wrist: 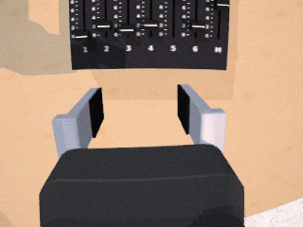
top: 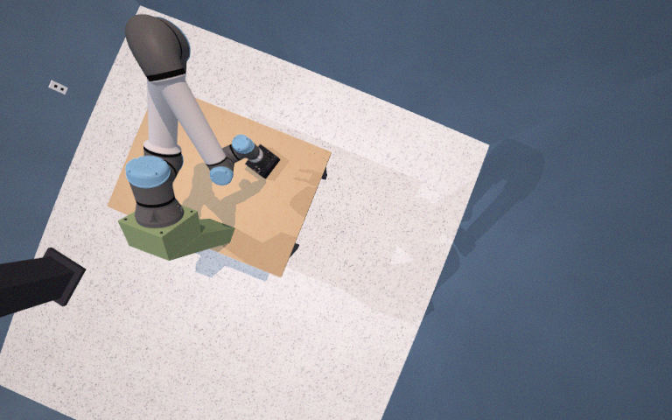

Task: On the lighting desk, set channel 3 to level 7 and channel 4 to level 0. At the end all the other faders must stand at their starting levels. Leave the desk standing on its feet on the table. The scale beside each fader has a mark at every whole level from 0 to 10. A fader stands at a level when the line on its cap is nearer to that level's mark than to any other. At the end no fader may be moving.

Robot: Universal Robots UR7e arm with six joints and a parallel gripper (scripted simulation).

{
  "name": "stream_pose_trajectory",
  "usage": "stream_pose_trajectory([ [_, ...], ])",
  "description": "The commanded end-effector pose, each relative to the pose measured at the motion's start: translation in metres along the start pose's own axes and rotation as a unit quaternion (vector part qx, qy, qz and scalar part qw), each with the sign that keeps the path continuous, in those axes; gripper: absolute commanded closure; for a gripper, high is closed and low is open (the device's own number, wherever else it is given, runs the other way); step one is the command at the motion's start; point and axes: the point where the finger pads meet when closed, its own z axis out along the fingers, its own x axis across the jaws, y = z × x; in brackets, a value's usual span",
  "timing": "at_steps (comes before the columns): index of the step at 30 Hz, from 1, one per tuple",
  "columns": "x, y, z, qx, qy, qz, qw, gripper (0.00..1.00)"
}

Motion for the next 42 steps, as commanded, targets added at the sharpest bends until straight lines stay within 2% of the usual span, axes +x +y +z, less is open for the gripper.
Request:
stream_pose_trajectory([
  [1,-0.001,0.001,0.000,-0.001,0.000,0.002,1.000,0.00],
  [18,-0.001,-0.003,-0.001,0.001,0.001,-0.034,0.999,0.00],
  [26,-0.001,-0.014,-0.006,0.004,0.004,-0.133,0.991,0.00],
  [30,-0.002,-0.021,-0.009,0.006,0.007,-0.206,0.978,0.00],
  [33,-0.002,-0.027,-0.012,0.008,0.009,-0.268,0.963,0.00],
  [35,-0.002,-0.027,-0.012,0.008,0.009,-0.268,0.963,0.00],
  [38,-0.002,-0.033,-0.015,0.009,0.012,-0.334,0.942,0.00],
  [42,-0.003,-0.041,-0.019,0.010,0.017,-0.424,0.906,0.00],
])
